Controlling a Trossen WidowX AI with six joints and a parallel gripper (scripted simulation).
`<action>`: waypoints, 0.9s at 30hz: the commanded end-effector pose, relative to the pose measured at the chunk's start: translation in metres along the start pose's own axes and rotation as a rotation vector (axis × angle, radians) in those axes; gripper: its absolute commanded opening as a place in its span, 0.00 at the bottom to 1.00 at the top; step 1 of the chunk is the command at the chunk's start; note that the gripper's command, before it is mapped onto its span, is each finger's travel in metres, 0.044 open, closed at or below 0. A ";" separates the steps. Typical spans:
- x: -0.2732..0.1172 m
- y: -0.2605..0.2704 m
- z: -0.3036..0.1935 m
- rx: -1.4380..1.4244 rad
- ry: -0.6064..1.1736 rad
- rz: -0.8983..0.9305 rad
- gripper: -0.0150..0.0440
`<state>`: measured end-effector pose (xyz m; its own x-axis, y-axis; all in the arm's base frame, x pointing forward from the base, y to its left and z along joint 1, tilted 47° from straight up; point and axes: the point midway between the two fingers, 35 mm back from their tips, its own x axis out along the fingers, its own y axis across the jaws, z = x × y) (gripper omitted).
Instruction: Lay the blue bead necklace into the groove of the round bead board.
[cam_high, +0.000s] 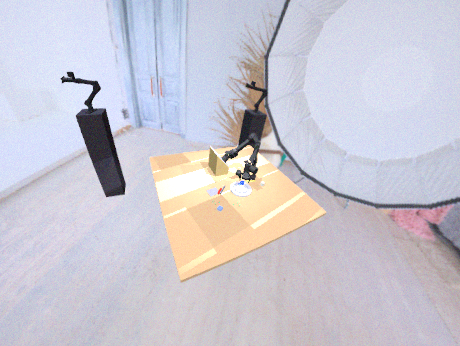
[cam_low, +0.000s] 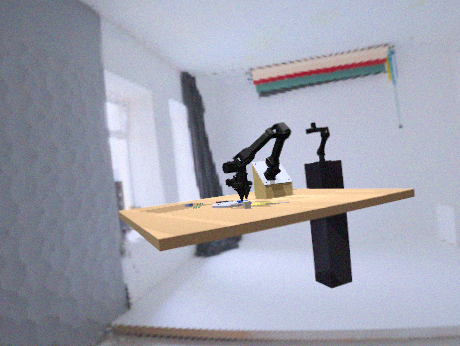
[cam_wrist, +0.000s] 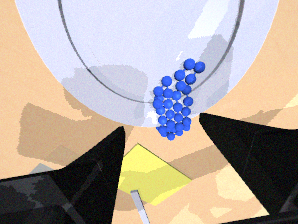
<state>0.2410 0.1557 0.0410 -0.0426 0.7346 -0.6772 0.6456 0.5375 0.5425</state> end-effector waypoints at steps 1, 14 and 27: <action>0.007 -0.002 0.000 0.007 0.000 -0.005 0.90; 0.009 -0.001 -0.001 0.002 0.004 -0.002 0.59; 0.009 -0.001 -0.001 0.002 0.004 -0.002 0.41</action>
<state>0.2390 0.1623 0.0347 -0.0463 0.7353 -0.6762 0.6483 0.5371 0.5397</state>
